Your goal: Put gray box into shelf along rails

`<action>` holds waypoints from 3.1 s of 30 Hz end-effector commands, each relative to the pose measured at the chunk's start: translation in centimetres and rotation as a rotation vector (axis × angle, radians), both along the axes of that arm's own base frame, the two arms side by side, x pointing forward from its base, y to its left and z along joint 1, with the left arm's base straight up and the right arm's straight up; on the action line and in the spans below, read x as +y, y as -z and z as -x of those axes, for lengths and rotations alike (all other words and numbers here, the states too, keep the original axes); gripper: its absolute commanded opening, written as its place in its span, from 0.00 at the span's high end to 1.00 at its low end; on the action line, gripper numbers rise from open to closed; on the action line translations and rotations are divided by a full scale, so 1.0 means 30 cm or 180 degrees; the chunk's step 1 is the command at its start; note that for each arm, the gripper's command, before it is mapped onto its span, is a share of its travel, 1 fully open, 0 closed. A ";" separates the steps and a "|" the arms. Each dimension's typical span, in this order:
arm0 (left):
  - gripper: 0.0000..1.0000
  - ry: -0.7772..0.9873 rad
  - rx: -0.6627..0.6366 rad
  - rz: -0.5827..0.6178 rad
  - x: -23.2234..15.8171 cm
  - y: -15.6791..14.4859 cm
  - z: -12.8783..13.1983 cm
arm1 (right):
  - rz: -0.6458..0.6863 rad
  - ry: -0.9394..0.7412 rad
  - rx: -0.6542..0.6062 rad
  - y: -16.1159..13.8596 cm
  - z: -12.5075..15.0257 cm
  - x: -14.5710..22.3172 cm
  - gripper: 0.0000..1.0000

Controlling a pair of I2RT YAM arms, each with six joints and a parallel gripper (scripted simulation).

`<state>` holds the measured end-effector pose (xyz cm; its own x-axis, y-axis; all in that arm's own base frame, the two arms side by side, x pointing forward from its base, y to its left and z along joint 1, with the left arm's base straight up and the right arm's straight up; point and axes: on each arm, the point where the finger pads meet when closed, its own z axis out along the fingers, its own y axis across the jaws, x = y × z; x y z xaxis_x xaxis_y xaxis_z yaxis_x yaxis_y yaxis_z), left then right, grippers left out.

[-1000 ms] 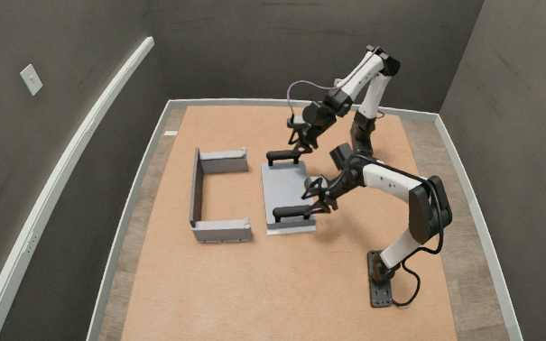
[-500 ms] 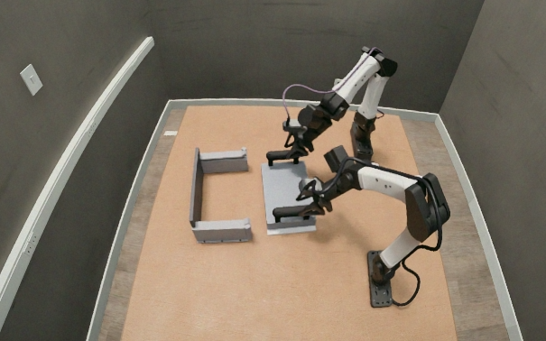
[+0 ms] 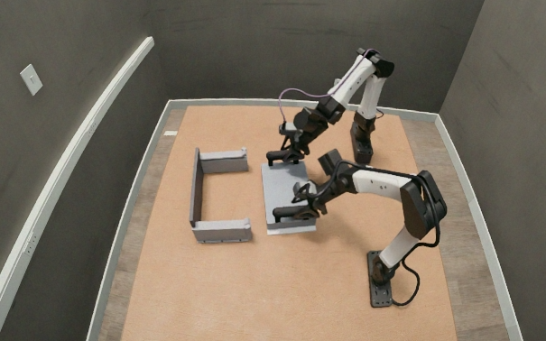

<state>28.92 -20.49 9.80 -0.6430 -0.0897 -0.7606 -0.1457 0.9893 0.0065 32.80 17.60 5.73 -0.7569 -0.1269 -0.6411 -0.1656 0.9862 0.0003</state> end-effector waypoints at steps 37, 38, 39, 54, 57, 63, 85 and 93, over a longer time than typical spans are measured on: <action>0.89 0.0003 -0.0055 0.0050 0.009 0.006 -0.022 | -0.0030 -0.0012 -0.0049 -0.009 -0.015 0.011 0.89; 0.77 0.0005 -0.0053 0.0043 0.000 0.006 -0.030 | -0.0029 -0.0007 -0.0049 -0.009 -0.017 0.009 0.77; 0.71 0.0005 -0.0053 0.0043 0.000 0.006 -0.030 | -0.0029 -0.0007 -0.0049 -0.009 -0.017 0.009 0.72; 0.71 0.0004 -0.0053 0.0043 0.000 -0.024 -0.031 | -0.0029 -0.0008 -0.0050 -0.040 -0.017 0.009 0.72; 0.71 0.0003 -0.0054 0.0044 0.000 -0.042 -0.031 | -0.0031 -0.0008 -0.0052 -0.057 -0.018 0.009 0.72; 0.71 0.0002 -0.0062 0.0046 0.000 -0.079 -0.032 | -0.0037 -0.0010 -0.0066 -0.094 -0.019 0.008 0.72; 0.71 -0.0029 -0.0263 0.0045 0.001 -0.186 -0.061 | -0.0081 -0.0038 -0.0269 -0.203 -0.055 0.010 0.72; 0.71 -0.0049 -0.0357 0.0043 0.003 -0.215 -0.075 | -0.0095 -0.0056 -0.0360 -0.233 -0.073 0.012 0.72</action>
